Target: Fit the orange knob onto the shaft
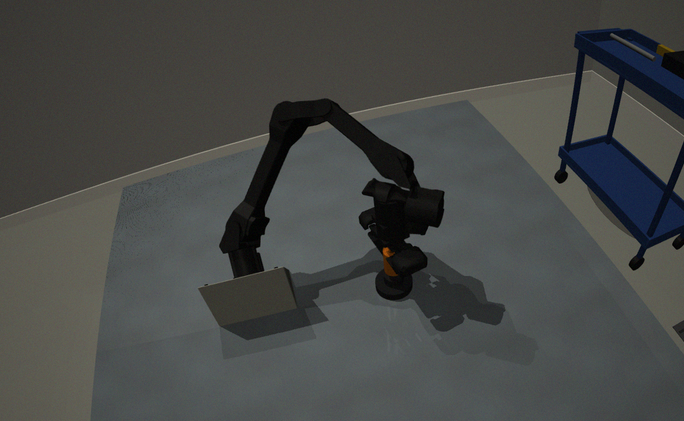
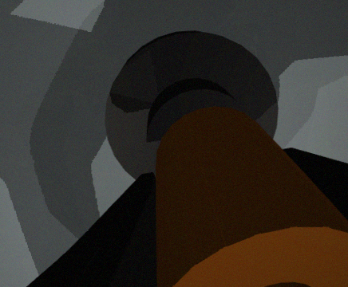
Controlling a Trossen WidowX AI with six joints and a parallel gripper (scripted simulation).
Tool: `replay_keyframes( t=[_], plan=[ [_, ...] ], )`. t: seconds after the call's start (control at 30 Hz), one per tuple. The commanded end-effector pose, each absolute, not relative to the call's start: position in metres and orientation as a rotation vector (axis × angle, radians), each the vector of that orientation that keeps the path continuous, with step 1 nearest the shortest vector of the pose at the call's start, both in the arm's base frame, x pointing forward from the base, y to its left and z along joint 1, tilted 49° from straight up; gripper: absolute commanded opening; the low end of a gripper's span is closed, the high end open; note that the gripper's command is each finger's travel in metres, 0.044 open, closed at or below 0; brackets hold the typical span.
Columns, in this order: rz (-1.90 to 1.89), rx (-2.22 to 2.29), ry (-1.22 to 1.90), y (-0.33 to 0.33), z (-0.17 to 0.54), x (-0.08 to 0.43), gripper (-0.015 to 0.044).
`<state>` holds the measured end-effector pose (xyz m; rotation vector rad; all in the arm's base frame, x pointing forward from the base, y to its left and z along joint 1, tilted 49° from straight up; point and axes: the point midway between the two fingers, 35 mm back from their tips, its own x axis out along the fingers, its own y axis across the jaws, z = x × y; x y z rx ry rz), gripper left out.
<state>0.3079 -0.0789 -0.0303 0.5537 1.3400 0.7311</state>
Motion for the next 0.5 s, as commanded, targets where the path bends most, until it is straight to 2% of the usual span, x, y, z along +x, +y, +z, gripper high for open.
replay_keyframes(
  t=[0.0,0.47],
  plan=[
    [0.735,0.556,1.338,-0.0795,-0.0275,0.3073,0.0],
    [0.863,0.389,1.243,-0.0787,-0.0255,0.3099,0.0]
  ],
)
